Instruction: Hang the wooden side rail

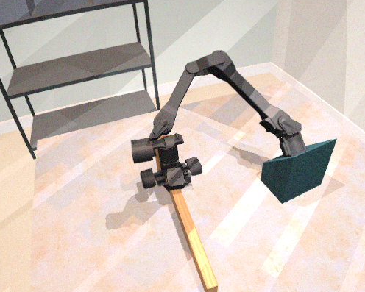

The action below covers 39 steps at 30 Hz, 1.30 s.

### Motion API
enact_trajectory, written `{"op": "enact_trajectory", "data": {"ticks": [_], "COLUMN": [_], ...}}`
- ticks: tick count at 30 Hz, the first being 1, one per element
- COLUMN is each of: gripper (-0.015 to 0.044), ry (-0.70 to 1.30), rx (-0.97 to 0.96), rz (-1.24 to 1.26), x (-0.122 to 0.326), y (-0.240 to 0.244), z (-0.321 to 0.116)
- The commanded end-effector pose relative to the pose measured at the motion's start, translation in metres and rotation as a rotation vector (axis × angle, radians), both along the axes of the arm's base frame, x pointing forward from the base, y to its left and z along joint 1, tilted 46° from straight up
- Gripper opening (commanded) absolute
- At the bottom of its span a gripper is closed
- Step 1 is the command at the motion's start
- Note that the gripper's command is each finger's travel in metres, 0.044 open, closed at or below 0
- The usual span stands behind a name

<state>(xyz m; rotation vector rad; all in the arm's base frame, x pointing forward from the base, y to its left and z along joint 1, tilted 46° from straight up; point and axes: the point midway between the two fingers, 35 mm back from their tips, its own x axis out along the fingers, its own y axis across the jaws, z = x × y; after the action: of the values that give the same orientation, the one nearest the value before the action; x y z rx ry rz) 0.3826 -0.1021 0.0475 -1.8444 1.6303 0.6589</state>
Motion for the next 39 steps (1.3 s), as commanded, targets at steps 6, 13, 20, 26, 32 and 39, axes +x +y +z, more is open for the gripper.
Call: {"op": "enact_trajectory", "data": {"ticks": [6, 13, 20, 26, 32, 39], "gripper": [0.0, 0.0, 0.0, 0.0, 0.0, 0.0], "ry": [-0.01, -0.01, -0.01, -0.01, -0.01, -0.01], "rx": [-0.001, -0.001, -0.001, -0.001, -0.001, -0.001], "rz": [0.01, 0.01, 0.01, 0.01, 0.01, 0.01], "x": [0.0013, 0.002, 0.0014, 0.001, 0.0012, 0.0013], "y": [0.0023, 0.0013, 0.0004, 0.0003, -0.0004, -0.0013], "z": [0.0043, 0.0044, 0.0047, 0.0051, 0.0045, 0.0037]}}
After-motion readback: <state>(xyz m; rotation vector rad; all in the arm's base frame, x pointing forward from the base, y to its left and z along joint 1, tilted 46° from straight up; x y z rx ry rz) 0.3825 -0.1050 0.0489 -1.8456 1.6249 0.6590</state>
